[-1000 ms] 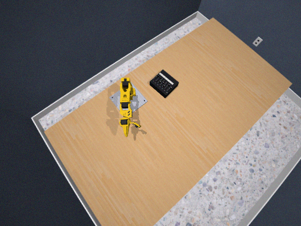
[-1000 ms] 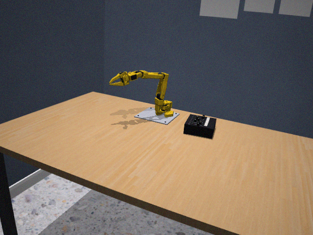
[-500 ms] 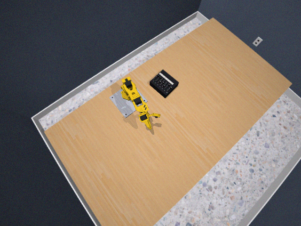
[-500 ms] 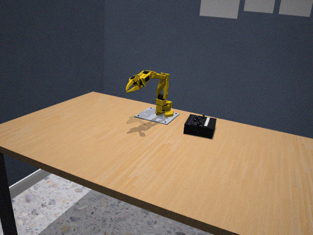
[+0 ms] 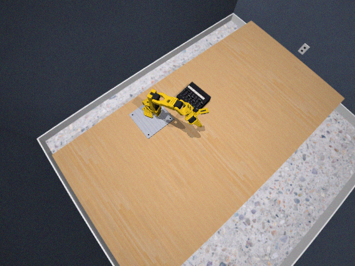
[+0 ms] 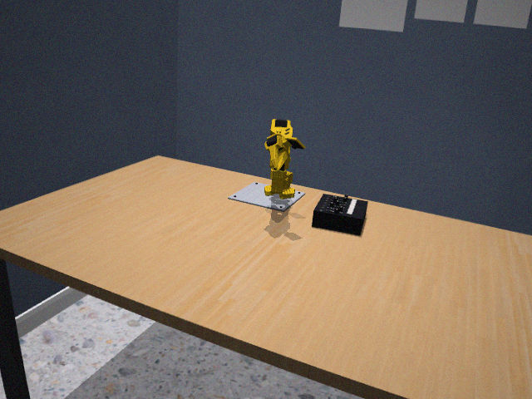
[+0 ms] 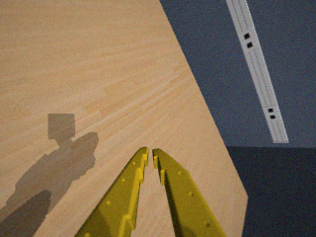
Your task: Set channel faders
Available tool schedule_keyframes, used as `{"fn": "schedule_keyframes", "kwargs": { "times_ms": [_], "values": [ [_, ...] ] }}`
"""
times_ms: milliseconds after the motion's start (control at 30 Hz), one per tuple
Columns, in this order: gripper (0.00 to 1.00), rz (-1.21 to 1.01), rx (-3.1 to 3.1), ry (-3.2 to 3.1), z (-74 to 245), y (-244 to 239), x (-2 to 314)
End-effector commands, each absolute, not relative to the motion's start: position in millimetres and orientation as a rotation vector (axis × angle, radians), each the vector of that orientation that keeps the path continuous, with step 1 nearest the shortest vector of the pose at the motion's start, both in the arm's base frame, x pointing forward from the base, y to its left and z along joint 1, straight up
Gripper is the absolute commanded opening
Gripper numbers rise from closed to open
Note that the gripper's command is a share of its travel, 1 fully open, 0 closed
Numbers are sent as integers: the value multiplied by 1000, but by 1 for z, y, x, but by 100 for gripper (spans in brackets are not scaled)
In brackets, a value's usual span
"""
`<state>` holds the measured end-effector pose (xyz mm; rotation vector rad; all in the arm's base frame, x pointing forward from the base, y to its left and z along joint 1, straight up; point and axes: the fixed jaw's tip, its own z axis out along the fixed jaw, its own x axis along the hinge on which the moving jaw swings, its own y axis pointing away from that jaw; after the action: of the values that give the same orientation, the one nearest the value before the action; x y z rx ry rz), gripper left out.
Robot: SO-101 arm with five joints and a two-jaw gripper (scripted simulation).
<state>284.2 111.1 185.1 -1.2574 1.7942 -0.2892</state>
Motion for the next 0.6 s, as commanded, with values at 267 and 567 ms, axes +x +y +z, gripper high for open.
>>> {"fn": "schedule_keyframes", "kwargs": {
  "times_ms": [267, 567],
  "values": [
    [0, 140, -1582, 1801, 176, 225, 182],
    [0, 275, -1743, 1795, 174, 251, 121]
  ]
}}
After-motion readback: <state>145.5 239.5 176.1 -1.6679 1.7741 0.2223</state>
